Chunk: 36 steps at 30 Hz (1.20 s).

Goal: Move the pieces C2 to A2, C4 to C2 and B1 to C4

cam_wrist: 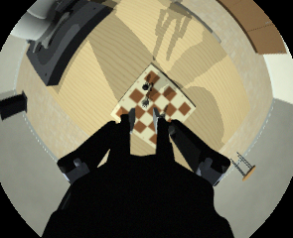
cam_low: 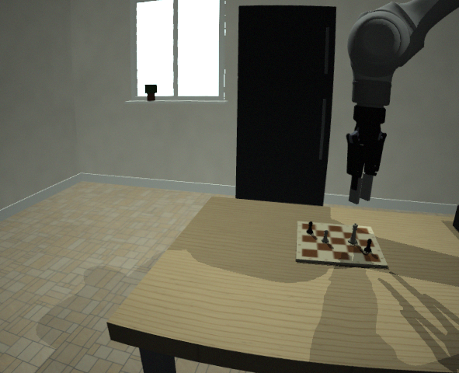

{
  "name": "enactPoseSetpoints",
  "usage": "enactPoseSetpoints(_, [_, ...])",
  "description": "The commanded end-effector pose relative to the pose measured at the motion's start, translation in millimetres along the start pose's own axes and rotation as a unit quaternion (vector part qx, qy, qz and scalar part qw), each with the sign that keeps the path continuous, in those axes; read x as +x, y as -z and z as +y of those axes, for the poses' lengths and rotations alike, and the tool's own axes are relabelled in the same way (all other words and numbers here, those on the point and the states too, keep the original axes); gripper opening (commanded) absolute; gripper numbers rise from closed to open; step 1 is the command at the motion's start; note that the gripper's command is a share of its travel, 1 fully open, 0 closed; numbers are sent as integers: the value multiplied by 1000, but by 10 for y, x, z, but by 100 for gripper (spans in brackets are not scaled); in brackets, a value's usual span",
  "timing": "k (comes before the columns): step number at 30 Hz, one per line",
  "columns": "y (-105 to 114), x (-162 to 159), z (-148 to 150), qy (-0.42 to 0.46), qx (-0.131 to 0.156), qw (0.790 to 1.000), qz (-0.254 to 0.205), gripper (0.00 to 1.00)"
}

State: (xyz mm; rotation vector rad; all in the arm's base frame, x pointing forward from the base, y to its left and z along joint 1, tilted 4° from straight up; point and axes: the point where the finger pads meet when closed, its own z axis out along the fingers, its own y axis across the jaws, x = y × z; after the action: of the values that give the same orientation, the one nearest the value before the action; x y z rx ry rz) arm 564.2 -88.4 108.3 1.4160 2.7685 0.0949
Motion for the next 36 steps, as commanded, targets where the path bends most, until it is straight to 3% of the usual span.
enactPoseSetpoints(1, [1, 0, 0, 0, 0, 1000, 0, 25])
enactPoseSetpoints(20, [-14, 0, 0, 0, 0, 1000, 0, 25])
enactPoseSetpoints(36, [-158, -1, 1, 0, 0, 1000, 0, 25])
